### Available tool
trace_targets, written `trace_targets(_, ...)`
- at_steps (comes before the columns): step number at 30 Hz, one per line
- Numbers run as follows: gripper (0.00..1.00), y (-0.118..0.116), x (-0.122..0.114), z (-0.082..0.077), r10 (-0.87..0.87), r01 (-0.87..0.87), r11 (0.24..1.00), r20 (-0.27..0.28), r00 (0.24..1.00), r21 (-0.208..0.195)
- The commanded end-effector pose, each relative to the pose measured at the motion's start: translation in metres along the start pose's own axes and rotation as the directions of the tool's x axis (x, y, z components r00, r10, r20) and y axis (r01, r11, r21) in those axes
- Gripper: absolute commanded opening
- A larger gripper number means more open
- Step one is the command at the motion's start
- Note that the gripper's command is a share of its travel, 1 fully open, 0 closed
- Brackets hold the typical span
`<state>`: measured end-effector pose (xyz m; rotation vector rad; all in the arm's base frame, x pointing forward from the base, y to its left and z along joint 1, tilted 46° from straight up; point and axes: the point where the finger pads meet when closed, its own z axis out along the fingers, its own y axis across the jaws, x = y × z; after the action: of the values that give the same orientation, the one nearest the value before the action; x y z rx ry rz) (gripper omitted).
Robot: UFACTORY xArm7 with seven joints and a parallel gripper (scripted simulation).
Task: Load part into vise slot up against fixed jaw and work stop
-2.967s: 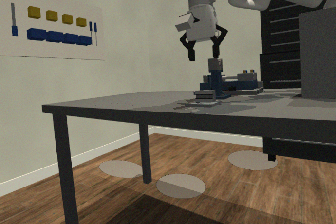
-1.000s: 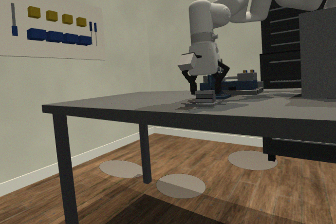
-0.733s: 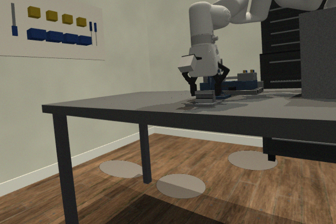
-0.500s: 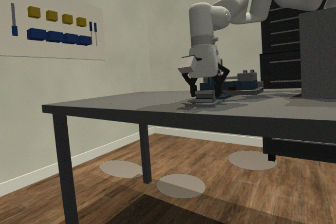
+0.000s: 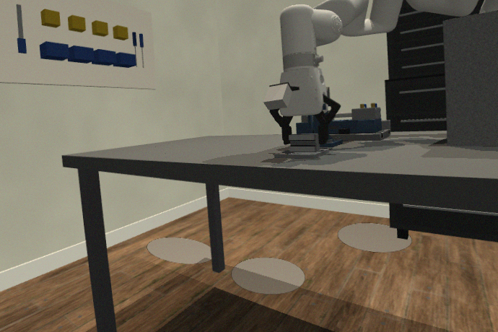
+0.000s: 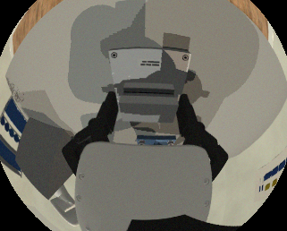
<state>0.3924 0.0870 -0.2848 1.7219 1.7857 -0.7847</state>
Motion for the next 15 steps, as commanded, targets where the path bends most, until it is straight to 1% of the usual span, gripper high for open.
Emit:
trace_targets(1, 0.89, 0.001, 0.0014, -0.0025, 0.0, 0.0, 1.0, -0.004, 1.0, -0.003)
trace_targets(7, 0.89, 0.001, 0.0014, -0.0025, 0.0, 0.0, 1.0, -0.004, 1.0, -0.003)
trace_targets(8, 0.0, 0.001, 0.0014, -0.0025, 0.0, 0.0, 1.0, -0.004, 1.0, -0.003)
trace_targets(15, 0.0, 0.001, 0.0014, -0.0025, 0.0, 0.0, 1.0, -0.004, 1.0, -0.003)
